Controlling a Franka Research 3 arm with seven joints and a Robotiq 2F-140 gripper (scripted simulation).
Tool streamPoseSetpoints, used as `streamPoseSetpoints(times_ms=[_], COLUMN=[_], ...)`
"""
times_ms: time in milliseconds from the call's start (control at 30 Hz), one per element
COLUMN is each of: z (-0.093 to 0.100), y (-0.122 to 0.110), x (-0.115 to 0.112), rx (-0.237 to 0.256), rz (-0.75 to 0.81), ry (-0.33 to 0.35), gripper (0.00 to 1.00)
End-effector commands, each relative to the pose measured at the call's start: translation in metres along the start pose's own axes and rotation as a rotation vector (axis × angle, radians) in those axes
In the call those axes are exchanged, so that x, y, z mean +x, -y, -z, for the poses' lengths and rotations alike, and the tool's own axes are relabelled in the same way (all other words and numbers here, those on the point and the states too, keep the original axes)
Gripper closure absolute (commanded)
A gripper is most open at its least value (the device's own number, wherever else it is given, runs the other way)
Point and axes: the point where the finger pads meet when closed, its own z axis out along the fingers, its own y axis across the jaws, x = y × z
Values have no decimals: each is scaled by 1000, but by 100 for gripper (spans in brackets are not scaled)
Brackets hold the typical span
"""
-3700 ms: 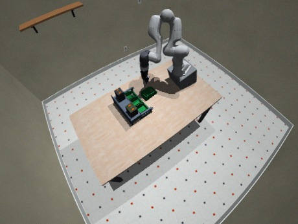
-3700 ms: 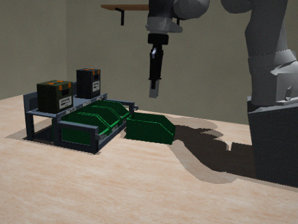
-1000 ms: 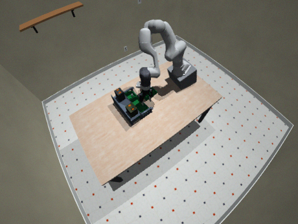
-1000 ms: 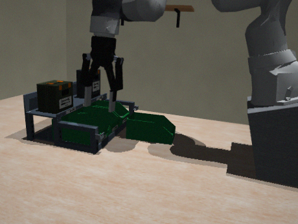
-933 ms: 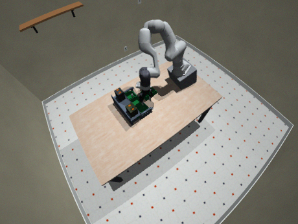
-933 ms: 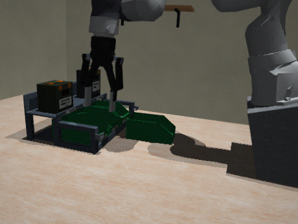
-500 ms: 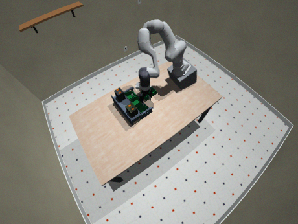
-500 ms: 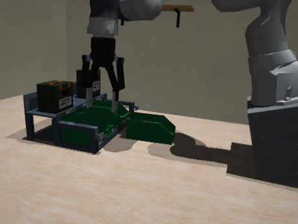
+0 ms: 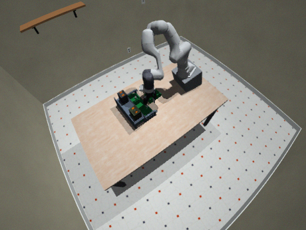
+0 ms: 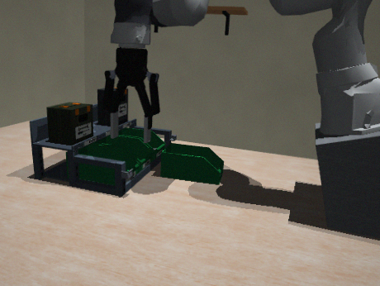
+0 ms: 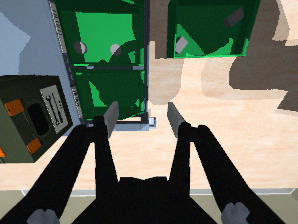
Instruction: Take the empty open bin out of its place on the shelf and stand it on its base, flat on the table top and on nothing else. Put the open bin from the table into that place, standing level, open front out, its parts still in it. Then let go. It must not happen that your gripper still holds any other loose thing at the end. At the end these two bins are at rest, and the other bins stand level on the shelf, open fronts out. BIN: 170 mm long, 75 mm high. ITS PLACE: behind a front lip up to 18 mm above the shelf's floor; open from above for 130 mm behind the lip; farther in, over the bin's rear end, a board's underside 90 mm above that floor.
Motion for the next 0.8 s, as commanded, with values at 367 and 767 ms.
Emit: streamPoseSetpoints(times_ms=[367,767], z=[-9,-27], y=[1,1], x=[1,2], rx=[0,0], rz=[12,12], ry=[-5,-5], gripper=[43,43])
